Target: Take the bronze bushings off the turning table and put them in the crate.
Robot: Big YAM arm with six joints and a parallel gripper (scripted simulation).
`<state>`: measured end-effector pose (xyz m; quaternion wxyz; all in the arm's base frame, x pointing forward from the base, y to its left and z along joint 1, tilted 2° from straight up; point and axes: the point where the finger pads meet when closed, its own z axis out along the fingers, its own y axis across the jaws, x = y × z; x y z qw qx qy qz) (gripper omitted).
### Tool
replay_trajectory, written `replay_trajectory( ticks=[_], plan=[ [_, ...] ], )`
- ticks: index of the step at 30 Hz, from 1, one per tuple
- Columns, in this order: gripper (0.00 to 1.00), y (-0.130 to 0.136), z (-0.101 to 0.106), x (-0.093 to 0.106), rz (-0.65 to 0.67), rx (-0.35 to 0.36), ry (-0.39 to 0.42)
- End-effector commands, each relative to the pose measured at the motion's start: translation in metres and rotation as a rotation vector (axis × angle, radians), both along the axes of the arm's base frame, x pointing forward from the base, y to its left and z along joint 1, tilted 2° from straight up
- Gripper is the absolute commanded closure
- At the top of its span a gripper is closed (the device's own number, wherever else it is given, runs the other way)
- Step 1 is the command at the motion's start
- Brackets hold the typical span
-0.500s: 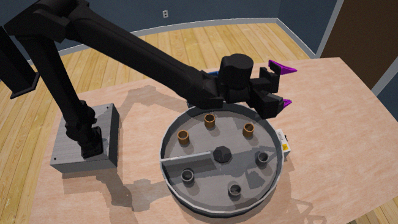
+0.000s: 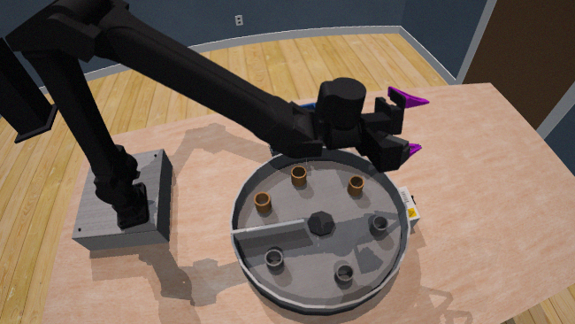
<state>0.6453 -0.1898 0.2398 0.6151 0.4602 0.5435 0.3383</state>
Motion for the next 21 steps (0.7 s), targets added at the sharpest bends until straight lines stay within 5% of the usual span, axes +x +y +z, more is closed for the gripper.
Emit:
replay_trajectory(
  ticks=[1, 2, 3, 9, 17, 19, 21],
  plan=[
    [0.00, 0.000, 0.007, 0.001, 0.000, -0.004, -0.012],
    [0.00, 0.000, 0.007, 0.001, 0.000, -0.004, -0.012],
    [0.00, -0.002, 0.030, 0.006, 0.000, -0.025, -0.053],
    [0.00, -0.010, 0.033, -0.001, -0.020, 0.008, -0.007],
    [0.00, -0.016, -0.004, -0.031, -0.072, 0.143, 0.299],
    [0.00, -0.016, -0.004, -0.031, -0.072, 0.143, 0.299],
    [0.00, -0.014, -0.023, -0.052, -0.094, 0.195, 0.423]
  ],
)
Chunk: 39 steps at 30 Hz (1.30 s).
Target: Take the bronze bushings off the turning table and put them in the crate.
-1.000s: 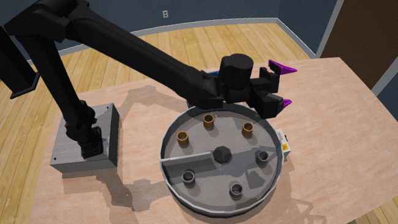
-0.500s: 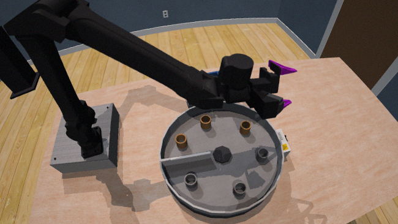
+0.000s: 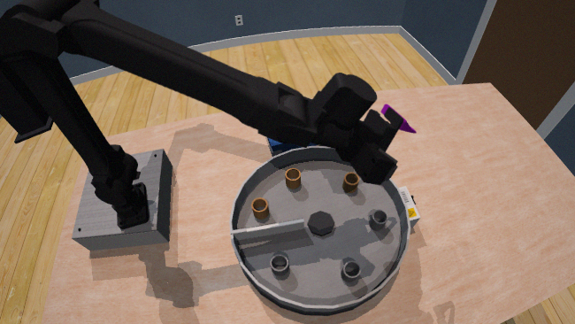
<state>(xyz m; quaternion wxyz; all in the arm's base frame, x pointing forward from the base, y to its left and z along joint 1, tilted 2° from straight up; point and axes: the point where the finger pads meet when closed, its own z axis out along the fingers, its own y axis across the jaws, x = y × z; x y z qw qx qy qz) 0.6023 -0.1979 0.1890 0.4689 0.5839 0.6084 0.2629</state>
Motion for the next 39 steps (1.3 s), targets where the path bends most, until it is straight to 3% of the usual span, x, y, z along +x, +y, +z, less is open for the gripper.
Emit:
replay_trajectory(
  ticks=[1, 5, 13, 15, 18, 21, 26, 39],
  plan=[
    [0.00, -0.004, 0.015, -0.024, -0.040, 0.058, 0.102],
    [0.00, 0.006, -0.005, -0.082, -0.091, 0.161, 0.357],
    [0.00, 0.033, -0.014, -0.189, -0.167, 0.296, 0.728],
    [0.00, 0.033, -0.014, -0.189, -0.167, 0.296, 0.728],
    [0.00, 0.045, -0.014, -0.231, -0.194, 0.341, 0.859],
    [0.00, 0.053, -0.010, -0.257, -0.210, 0.368, 0.939],
    [0.00, 0.061, -0.007, -0.270, -0.208, 0.378, 0.986],
    [0.00, 0.060, -0.013, -0.267, -0.205, 0.379, 0.996]
  ],
)
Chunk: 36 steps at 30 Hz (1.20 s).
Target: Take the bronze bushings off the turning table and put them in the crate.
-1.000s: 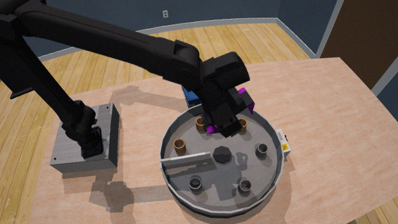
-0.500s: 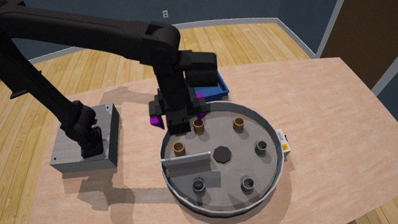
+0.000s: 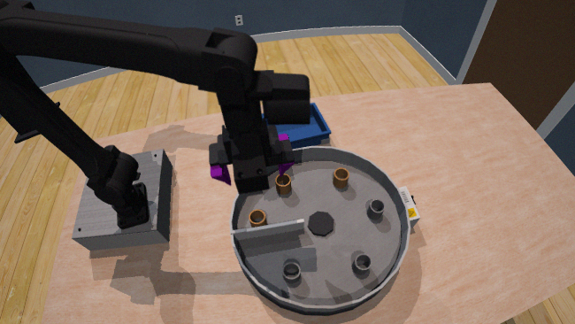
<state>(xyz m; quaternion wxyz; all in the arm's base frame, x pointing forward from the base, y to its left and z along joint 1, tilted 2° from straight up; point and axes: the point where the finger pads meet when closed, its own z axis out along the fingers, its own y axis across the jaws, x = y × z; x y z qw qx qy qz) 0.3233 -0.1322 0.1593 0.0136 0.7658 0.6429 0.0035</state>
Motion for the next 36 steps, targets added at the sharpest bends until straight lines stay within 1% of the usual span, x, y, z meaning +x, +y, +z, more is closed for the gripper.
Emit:
replay_trajectory(
  ticks=[1, 34, 35, 36],
  plan=[
    [0.89, -0.0057, 0.0169, 0.0119, -0.010, -0.019, -0.039],
    [0.89, -0.0057, 0.0169, 0.0119, -0.010, -0.019, -0.039],
    [0.81, -0.0057, 0.0169, 0.0119, -0.010, -0.019, -0.039],
    [0.81, -0.0057, 0.0169, 0.0119, -0.010, -0.019, -0.039]
  ],
)
